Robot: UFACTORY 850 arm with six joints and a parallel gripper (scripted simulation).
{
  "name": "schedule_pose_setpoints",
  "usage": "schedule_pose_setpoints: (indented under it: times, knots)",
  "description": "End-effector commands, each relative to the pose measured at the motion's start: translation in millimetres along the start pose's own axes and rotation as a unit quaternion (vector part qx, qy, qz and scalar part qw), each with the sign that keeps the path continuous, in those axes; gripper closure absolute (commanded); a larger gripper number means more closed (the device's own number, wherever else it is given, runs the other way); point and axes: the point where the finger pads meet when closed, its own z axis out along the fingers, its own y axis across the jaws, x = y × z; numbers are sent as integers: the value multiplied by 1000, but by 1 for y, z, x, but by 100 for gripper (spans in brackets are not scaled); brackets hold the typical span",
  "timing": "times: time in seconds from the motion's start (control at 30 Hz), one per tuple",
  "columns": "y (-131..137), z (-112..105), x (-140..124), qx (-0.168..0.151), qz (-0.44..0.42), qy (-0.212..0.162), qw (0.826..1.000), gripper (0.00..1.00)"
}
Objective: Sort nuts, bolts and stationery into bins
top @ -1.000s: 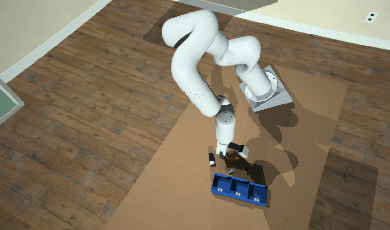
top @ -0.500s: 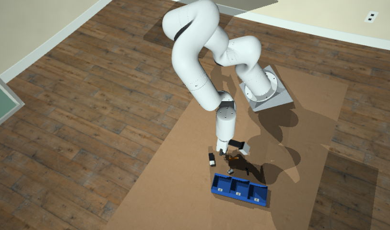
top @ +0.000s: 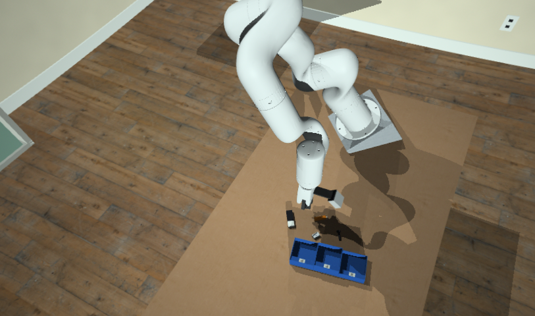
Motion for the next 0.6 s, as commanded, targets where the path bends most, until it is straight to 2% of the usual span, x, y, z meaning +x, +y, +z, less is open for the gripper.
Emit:
schedule_pose_setpoints:
  times: [0.0, 0.57]
  knots:
    - [1, -2, 0, 1, 0, 0, 1000, 100]
    - [1, -8, 0, 1, 0, 0, 1000, 100]
